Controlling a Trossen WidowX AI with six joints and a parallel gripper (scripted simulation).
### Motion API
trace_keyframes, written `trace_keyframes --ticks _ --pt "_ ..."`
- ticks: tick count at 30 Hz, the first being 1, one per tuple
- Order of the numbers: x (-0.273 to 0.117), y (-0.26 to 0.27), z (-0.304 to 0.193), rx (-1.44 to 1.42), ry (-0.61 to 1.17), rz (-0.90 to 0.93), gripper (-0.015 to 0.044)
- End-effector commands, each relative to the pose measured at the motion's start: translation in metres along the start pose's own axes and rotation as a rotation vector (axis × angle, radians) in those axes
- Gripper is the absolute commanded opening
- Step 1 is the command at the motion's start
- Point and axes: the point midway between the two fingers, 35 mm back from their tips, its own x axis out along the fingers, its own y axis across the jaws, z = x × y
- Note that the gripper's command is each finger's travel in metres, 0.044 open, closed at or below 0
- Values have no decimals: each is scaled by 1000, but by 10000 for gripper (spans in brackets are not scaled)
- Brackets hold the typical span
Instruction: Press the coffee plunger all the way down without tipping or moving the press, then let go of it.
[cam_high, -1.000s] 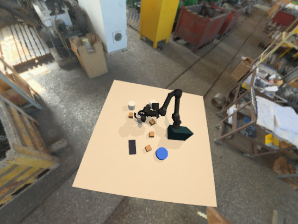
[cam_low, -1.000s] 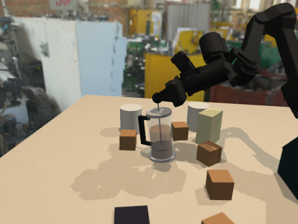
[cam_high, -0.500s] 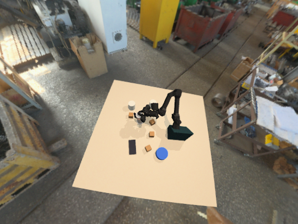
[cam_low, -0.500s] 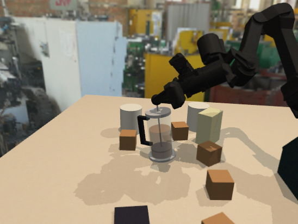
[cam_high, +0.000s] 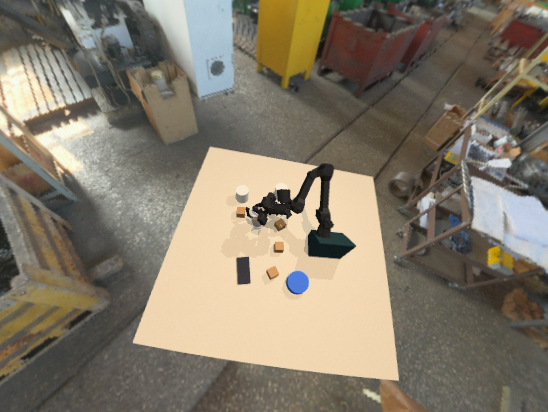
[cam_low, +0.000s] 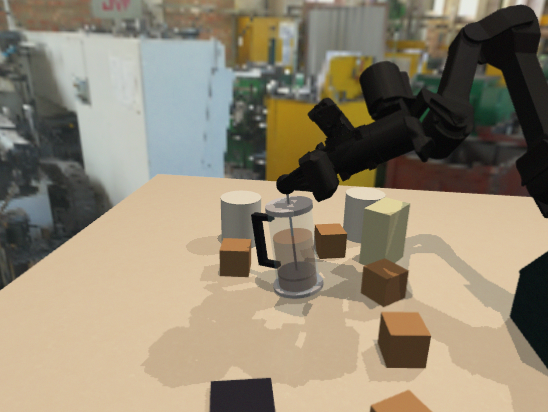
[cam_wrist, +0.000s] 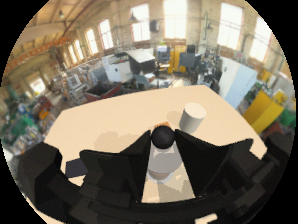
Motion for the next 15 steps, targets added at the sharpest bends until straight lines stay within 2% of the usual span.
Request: trace_keyframes --ticks 1,14,15 --pt "2 0 -4 -14 16 -5 124" --pt "1 0 0 -1 1 -1 124" --pt "1 0 0 -1 1 -1 151"
